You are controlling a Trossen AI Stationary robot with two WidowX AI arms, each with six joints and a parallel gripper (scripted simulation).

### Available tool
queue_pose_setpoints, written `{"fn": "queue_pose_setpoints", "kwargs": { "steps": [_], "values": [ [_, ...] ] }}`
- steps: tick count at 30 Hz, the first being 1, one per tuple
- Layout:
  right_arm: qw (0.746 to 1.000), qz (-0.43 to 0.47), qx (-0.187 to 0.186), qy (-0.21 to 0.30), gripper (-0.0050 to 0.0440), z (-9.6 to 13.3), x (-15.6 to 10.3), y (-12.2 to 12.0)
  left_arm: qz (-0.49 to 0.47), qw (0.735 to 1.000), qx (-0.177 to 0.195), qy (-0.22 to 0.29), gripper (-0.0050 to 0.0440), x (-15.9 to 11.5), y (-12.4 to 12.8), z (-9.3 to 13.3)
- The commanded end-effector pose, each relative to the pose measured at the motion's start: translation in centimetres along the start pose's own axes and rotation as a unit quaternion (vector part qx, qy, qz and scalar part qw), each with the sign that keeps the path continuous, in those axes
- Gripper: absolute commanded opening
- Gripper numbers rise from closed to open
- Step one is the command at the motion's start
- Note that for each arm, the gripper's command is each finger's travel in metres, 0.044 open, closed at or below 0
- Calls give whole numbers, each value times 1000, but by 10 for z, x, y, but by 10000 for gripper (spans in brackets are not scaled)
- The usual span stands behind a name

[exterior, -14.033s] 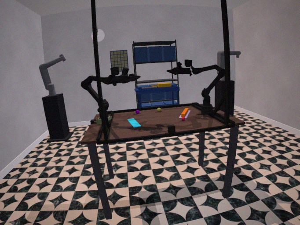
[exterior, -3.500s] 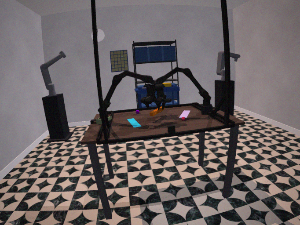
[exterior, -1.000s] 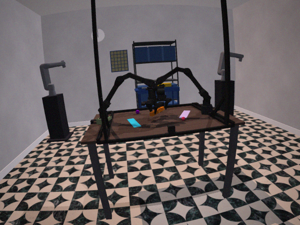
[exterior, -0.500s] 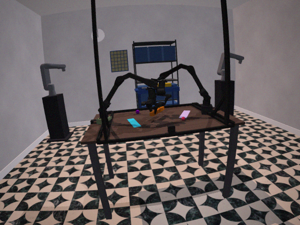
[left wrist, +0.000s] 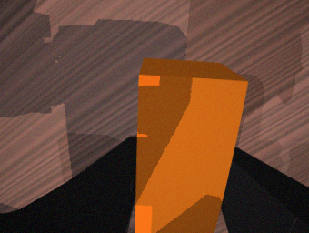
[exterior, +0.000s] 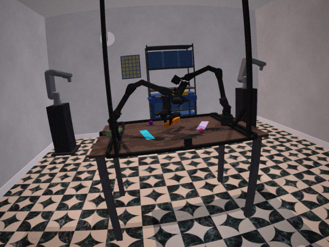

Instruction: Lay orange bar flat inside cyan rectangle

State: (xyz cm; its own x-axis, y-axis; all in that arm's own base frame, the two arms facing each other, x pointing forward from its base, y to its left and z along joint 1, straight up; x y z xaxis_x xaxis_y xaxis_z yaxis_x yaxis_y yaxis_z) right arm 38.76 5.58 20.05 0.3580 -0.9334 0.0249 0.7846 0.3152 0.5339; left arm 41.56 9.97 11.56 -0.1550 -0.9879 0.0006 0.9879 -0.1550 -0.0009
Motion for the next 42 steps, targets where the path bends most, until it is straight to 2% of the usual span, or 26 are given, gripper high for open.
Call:
{"fn": "queue_pose_setpoints", "kwargs": {
  "steps": [1, 8, 10, 15, 21, 25, 27, 35, 37, 42],
  "values": [
    [994, 87, 64, -34, 440, 29, 5, -2, -2, 1000, 0, 0, 0, 0, 0, 0],
    [958, 221, 145, -106, 440, 67, 9, -7, -2, 1000, 0, 0, 0, 0, 0, 0],
    [958, 221, 145, -106, 440, 67, 9, -7, -2, 1000, 0, 0, 0, 0, 0, 0],
    [916, 310, 190, -170, 440, 94, 11, -15, -2, 1000, 0, 0, 0, 0, 0, 0],
    [848, 404, 226, -259, 440, 125, 11, -27, -2, 1000, 0, 0, 0, 0, 0, 0],
    [793, 458, 238, -323, 440, 144, 10, -38, -2, 1000, 0, 0, 0, 0, 0, 0],
    [793, 458, 238, -323, 440, 144, 10, -38, -2, 1000, 0, 0, 0, 0, 0, 0],
    [670, 540, 233, -453, 440, 179, 5, -63, -2, 1000, 0, 0, 0, 0, 0, 0],
    [659, 546, 231, -464, 440, 182, 4, -65, -2, 1000, 0, 0, 0, 0, 0, 0],
    [659, 546, 231, -464, 440, 182, 4, -65, -2, 1000, 0, 0, 0, 0, 0, 0]
  ]
}}
Point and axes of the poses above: on each arm, the point midway between the two fingers, 35 mm back from their tips, its own z axis back along the fingers, its own y axis across the jaws, x = y × z, the point moved 7 cm from there along z, back along the fingers, and after that the axes turned 2 degrees about z, right-handed, at the moved point
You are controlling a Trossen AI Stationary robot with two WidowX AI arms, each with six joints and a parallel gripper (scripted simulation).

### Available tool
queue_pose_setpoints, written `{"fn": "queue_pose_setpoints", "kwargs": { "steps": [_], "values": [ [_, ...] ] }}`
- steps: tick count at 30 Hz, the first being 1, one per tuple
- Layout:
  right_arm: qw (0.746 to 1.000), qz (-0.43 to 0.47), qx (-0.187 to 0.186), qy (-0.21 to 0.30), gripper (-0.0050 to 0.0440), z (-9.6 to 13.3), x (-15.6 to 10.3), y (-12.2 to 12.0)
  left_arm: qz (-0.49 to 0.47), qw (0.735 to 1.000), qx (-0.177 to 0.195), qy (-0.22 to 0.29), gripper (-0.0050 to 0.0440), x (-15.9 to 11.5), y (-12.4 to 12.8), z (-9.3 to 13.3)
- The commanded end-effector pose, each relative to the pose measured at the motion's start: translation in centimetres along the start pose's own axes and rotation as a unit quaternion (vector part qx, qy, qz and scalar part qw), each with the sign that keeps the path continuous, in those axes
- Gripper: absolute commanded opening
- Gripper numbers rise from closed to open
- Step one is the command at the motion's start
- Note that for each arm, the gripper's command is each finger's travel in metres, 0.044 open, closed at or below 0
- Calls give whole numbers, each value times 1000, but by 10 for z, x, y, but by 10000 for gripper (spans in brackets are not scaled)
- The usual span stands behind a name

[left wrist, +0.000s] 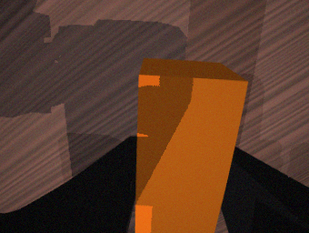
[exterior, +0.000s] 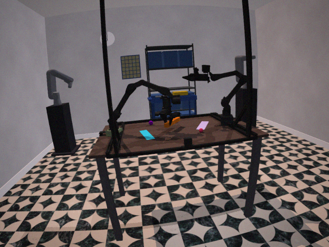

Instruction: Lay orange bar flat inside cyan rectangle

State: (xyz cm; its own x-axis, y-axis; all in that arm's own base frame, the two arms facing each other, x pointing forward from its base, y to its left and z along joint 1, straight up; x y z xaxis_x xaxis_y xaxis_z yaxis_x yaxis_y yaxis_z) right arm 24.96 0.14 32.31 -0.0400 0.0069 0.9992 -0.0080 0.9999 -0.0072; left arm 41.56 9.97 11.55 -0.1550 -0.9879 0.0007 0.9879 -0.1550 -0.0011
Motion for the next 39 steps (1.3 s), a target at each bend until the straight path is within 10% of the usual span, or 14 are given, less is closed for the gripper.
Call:
{"fn": "queue_pose_setpoints", "kwargs": {
  "steps": [1, 39],
  "values": [
    [1000, 14, -4, -5, 440, 4, -4, -1, -2, 1000, 1, 0, 0, 0, 0, 0],
    [1000, 14, -4, -5, 440, 4, -4, -1, 309, 951, 1, 0, 0, 111, -57, 5]
  ]
}}
Point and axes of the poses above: on each arm, the point midway between the two fingers, 35 mm back from their tips, its own z axis back along the fingers, its own y axis across the jaws, x = y × z, the point moved 7 cm from there along z, back along the fingers, and after that the axes turned 2 degrees about z, right-handed, at the moved point
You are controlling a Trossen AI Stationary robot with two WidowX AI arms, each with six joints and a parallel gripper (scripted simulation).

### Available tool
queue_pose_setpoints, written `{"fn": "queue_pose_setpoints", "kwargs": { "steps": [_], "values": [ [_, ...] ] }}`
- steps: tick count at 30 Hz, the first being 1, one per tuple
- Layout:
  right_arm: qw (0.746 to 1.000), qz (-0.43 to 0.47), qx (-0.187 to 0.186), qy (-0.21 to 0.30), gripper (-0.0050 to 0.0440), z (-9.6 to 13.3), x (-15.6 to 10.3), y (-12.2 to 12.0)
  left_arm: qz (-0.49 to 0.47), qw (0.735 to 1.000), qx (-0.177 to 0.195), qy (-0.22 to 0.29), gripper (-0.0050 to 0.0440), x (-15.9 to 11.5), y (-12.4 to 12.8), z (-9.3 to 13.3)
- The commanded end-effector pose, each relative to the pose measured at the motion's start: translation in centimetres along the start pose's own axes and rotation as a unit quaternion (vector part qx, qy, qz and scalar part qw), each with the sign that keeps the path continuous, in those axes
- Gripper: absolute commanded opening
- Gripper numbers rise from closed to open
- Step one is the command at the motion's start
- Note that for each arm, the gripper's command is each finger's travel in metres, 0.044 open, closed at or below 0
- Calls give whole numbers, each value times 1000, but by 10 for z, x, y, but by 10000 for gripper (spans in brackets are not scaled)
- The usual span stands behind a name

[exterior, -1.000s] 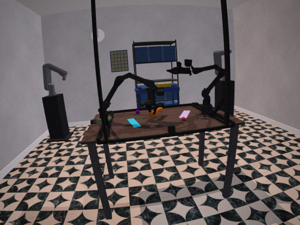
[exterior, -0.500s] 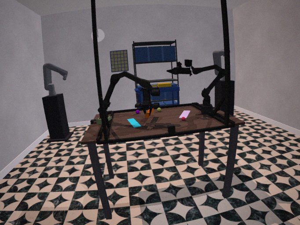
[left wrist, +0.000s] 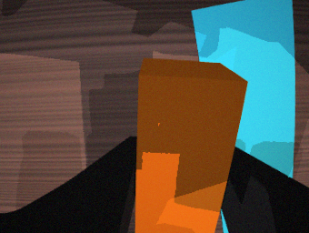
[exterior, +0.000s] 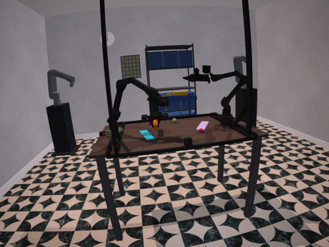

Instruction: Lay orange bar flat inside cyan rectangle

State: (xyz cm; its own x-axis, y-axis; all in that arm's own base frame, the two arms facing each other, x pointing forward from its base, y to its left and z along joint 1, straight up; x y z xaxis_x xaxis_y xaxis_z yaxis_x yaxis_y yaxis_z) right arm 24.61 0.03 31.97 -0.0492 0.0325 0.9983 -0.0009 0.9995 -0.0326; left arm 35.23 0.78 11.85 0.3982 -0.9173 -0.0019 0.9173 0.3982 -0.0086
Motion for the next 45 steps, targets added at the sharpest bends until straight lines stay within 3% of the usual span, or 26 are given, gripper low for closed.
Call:
{"fn": "queue_pose_setpoints", "kwargs": {
  "steps": [1, 10, 19, 26, 32, 45],
  "values": [
    [1000, 1, -1, 0, 440, 0, 0, 0, 41, 999, 4, -1, 0, 5, -17, 2],
    [1000, 1, -1, 0, 440, 0, 0, 0, 129, 992, 4, -1, 0, 13, -50, -1],
    [1000, 1, -1, 0, 440, 0, 0, 0, 136, 991, 4, -1, 0, 13, -53, -3],
    [1000, 1, -1, 0, 440, 0, 0, 0, 144, 990, 4, -2, 0, 13, -52, -47],
    [1000, 1, -1, 0, 440, 0, 0, 0, 145, 989, 4, -2, 0, 13, -52, -48],
    [1000, 1, -1, 0, 440, 0, 0, 0, 145, 989, 4, -2, 312, 13, -52, -48]
  ]
}}
Point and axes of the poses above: on each arm, the point midway between the two fingers, 35 mm back from their tips, its own z axis back along the fingers, its own y axis across the jaws, x = y × z, the point moved 7 cm from there along z, back along the fingers, and after that the axes turned 2 degrees about z, right-handed, at the moved point
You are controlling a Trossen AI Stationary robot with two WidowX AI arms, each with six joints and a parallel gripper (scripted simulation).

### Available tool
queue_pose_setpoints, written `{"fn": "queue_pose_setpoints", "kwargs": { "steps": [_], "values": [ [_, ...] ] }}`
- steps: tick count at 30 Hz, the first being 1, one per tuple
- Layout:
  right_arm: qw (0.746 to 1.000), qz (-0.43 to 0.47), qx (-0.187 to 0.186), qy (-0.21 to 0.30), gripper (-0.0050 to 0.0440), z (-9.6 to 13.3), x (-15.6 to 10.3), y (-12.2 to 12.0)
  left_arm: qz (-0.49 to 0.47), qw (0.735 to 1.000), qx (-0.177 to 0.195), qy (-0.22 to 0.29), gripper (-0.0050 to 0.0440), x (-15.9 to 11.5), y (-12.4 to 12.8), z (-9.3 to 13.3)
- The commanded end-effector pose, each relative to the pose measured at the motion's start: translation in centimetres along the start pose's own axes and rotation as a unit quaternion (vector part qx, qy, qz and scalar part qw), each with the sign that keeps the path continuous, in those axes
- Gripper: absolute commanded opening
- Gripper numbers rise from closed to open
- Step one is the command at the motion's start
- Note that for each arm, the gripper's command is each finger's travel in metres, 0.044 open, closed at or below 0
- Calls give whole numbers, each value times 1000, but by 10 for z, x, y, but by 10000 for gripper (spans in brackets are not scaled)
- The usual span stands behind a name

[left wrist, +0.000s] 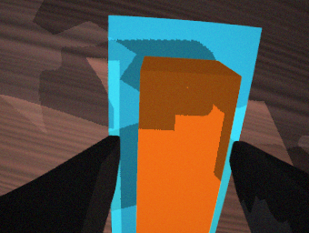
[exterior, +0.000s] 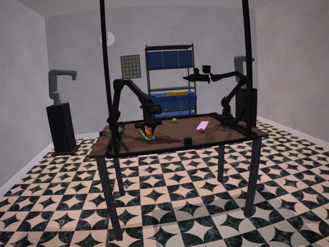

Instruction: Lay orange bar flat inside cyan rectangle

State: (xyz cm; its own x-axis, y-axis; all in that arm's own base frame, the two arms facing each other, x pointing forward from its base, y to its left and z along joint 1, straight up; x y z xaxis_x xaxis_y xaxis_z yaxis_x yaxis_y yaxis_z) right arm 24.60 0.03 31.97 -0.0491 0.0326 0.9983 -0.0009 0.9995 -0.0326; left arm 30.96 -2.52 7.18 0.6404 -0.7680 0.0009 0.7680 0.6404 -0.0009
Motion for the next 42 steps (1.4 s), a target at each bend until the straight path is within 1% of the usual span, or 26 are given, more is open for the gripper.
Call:
{"fn": "queue_pose_setpoints", "kwargs": {
  "steps": [1, 3, 7, 8, 14, 15, 18, 25, 26, 27, 28, 30, 32, 35, 37, 39, 42],
  "values": [
    [1000, 1, -1, 0, 440, 0, 0, 0, 2, 1000, 0, 0, 336, 0, 0, -1],
    [1000, 1, -1, 0, 440, 0, 0, 0, 2, 1000, 0, 0, 336, 0, 0, -1],
    [1000, 1, -1, 0, 440, 0, 0, 0, 2, 1000, 0, 0, 432, 0, 0, -1],
    [1000, 1, -1, 0, 440, 0, 0, 0, 2, 1000, 0, 0, 440, 0, 0, -1],
    [1000, 1, -1, 0, 440, 0, 0, 0, 2, 1000, 0, 0, 440, 0, 0, -1],
    [1000, 1, -1, 0, 440, 0, 0, 0, 2, 1000, 0, 0, 440, 0, 0, 2],
    [1000, 1, -1, 0, 440, 0, 0, 0, 2, 1000, 0, 0, 440, 0, 0, 30],
    [1000, 1, -1, 0, 440, 0, 0, 0, 2, 1000, 0, 0, 440, 0, 0, 33],
    [1000, 1, -1, 0, 440, 0, 0, 0, 6, 1000, 5, -4, 440, 0, 0, 34],
    [1000, 1, -1, 0, 440, 0, 0, 0, 17, 1000, 19, -18, 440, 0, 1, 38],
    [1000, 1, -1, 0, 440, 0, 0, 0, 35, 998, 41, -42, 440, 1, 3, 46],
    [1000, 1, -1, 0, 440, 0, 0, 0, 80, 987, 94, -104, 440, 1, 7, 65],
    [1000, 1, -1, 0, 440, 0, 0, 0, 112, 976, 120, -143, 440, -2, 8, 81],
    [1000, 1, -1, 0, 440, 0, 0, 0, 149, 954, 161, -204, 440, -4, 8, 97],
    [1000, 1, -1, 0, 440, 0, 0, 0, 149, 954, 161, -204, 440, -4, 8, 97],
    [1000, 1, -1, 0, 440, 0, 0, 0, 180, 927, 197, -265, 440, -5, 10, 117],
    [1000, 1, -1, 0, 440, 0, 0, 0, 217, 891, 225, -330, 440, -11, 7, 139]
  ]
}}
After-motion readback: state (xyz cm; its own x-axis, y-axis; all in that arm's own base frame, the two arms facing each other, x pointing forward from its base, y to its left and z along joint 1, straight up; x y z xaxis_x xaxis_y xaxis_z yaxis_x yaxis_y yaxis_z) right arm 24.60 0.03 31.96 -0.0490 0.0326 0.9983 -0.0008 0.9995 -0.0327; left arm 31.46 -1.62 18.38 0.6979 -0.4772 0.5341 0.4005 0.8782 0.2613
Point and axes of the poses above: on each arm, the point midway between the two fingers, 35 mm back from their tips, its own z axis back along the fingers, its own y axis across the jaws, x = y × z, the point moved 7 cm from there along z, back along the fingers, and after that the axes turned 2 degrees about z, right-handed, at the moved point
